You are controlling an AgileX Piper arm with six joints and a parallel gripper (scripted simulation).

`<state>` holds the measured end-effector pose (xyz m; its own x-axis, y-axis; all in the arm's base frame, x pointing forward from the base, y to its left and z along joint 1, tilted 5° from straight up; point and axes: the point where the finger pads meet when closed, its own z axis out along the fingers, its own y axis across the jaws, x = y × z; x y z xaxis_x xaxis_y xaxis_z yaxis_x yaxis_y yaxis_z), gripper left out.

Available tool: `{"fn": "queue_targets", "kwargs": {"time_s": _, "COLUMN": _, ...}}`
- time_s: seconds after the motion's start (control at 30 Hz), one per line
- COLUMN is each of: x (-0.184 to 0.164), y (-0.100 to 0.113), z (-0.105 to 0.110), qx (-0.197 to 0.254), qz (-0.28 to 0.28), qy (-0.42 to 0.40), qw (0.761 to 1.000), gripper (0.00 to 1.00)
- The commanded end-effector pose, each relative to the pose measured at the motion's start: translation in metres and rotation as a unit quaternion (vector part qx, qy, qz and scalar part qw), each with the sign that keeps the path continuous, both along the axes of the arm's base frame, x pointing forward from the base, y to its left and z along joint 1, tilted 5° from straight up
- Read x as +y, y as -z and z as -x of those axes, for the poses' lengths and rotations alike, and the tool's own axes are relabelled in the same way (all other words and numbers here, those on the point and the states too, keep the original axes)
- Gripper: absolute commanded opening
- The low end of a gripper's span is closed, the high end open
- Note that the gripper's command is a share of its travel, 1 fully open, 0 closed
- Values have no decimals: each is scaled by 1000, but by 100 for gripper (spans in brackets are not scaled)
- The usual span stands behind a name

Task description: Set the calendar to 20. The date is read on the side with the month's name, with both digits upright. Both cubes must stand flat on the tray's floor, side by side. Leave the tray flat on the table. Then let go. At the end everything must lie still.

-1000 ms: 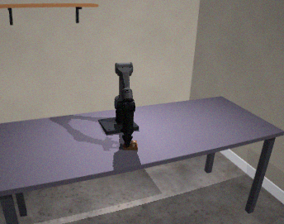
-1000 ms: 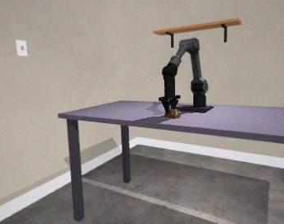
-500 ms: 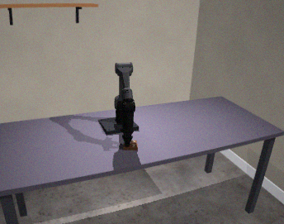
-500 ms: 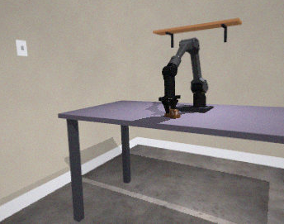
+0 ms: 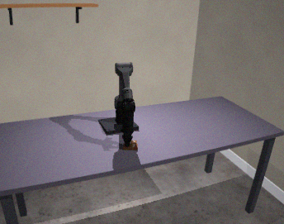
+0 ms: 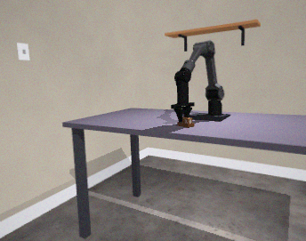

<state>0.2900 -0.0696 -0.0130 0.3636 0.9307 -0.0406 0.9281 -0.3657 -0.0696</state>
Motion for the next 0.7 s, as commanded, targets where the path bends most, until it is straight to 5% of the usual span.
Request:
{"fn": "queue_targets", "kwargs": {"time_s": 0.0, "x": 0, "y": 1, "z": 1, "qx": 1, "qz": 0, "qy": 1, "qw": 1000, "gripper": 35}}
{"fn": "queue_targets", "kwargs": {"time_s": 0.23, "x": 0, "y": -11, "z": -2, "qx": -2, "qz": 1, "qy": 1, "qw": 1000, "gripper": 35}}
{"fn": "queue_targets", "kwargs": {"time_s": 0.6, "x": 1, "y": -86, "z": -7, "qx": -2, "qz": 0, "qy": 0, "qw": 1000, "gripper": 35}}
{"fn": "queue_targets", "kwargs": {"time_s": 0.67, "x": 1, "y": -86, "z": -7, "qx": -2, "qz": 0, "qy": 0, "qw": 1000, "gripper": 35}}
